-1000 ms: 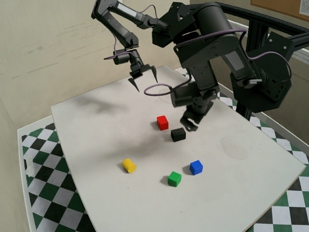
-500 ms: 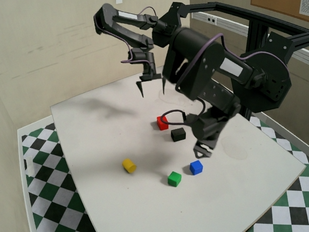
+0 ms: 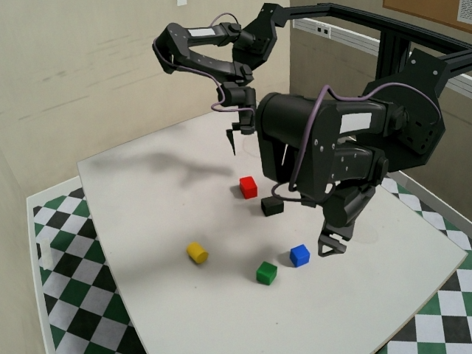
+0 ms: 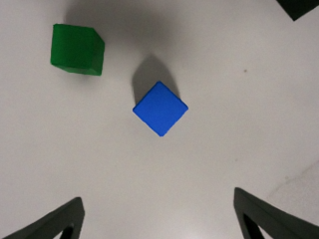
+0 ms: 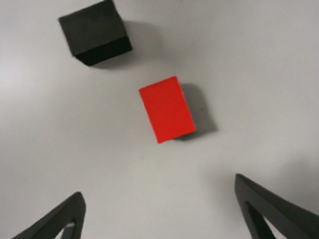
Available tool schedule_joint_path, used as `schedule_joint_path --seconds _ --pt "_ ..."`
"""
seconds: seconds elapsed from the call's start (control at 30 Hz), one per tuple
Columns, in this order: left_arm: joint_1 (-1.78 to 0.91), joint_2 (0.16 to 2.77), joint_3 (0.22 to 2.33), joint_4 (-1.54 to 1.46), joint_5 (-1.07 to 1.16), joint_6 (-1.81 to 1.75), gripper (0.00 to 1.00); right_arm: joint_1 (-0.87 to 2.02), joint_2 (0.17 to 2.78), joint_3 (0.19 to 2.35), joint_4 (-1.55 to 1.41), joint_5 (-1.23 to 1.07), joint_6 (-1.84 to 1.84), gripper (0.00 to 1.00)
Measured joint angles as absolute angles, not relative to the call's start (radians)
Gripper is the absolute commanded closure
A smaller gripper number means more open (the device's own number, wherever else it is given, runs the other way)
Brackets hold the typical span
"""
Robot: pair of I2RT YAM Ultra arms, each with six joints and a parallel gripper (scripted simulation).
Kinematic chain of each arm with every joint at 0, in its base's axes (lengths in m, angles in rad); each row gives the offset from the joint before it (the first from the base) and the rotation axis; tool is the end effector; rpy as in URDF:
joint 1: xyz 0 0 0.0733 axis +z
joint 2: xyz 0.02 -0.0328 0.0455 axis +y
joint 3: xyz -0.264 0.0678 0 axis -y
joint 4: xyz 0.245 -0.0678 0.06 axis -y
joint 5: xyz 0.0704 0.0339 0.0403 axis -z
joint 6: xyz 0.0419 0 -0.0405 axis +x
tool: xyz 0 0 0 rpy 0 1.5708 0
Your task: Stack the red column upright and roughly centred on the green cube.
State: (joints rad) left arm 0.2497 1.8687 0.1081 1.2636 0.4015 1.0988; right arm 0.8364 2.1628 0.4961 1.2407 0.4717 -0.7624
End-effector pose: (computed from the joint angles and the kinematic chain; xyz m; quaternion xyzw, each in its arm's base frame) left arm 0.2033 0.0361 0.0671 0.4398 0.7253 0.1791 0.4985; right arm 0.2154 0.2118 0.0436 -0.4977 0.6605 -0.1768 0.5336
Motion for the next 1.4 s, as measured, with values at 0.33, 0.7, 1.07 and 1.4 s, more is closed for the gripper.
schedule_joint_path --seconds 0.33,0.7,1.07,1.4 --pt "0.251 1.889 0.107 1.323 0.423 1.099 0.0 0.836 2.163 0.5 1.264 0.487 -0.762 0.0" --pt "0.251 1.89 0.107 1.334 0.426 1.099 0.0 0.836 2.163 0.5 1.266 0.488 -0.762 0.0" --pt "0.251 1.89 0.107 1.343 0.424 1.089 0.0 0.836 2.163 0.5 1.266 0.495 -0.762 0.0" --pt "0.173 1.89 0.107 1.383 0.307 0.821 0.0 0.983 2.098 0.499 1.194 0.59 -0.78 0.0"
